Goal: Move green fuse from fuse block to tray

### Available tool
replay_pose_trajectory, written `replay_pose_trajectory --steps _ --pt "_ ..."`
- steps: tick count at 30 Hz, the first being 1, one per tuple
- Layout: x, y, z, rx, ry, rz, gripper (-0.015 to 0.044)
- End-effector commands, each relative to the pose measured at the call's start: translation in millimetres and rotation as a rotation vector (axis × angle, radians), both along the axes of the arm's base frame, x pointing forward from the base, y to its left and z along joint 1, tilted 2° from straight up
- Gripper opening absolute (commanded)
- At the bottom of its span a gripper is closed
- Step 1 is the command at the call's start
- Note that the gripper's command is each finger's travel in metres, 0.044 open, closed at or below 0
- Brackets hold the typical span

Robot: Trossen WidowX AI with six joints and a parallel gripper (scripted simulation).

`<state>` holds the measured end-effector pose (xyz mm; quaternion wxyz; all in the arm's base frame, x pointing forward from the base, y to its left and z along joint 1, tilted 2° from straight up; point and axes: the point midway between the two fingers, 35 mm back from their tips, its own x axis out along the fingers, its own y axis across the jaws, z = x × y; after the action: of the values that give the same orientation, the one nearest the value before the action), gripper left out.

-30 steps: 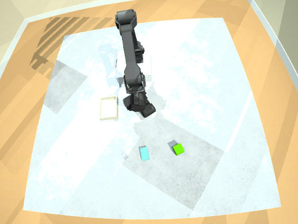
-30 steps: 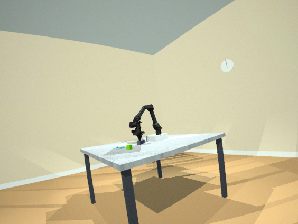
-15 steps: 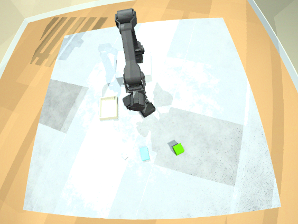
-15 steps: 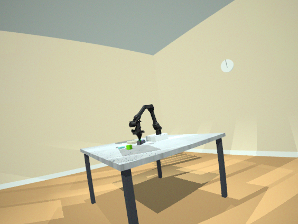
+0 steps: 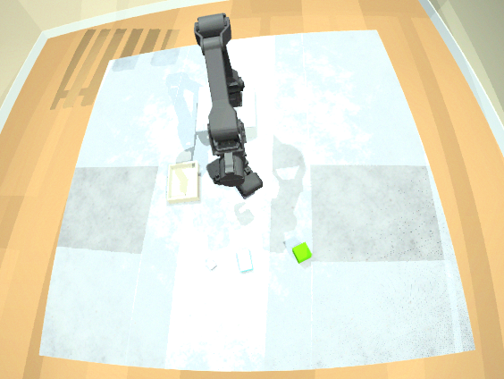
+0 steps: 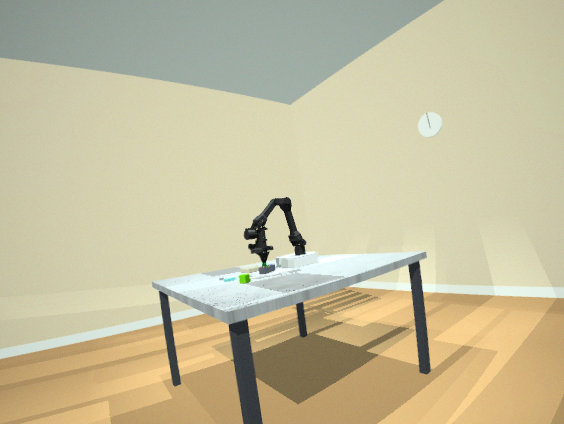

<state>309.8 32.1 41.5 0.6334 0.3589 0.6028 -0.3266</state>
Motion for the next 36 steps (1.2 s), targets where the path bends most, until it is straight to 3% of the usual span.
replay_pose_trajectory --steps 1,36 --pt "1 0 3 -0.002 -0.004 -0.002 0.0000" --pt "-1 -1 30 -0.003 -0.004 -0.003 0.0000"
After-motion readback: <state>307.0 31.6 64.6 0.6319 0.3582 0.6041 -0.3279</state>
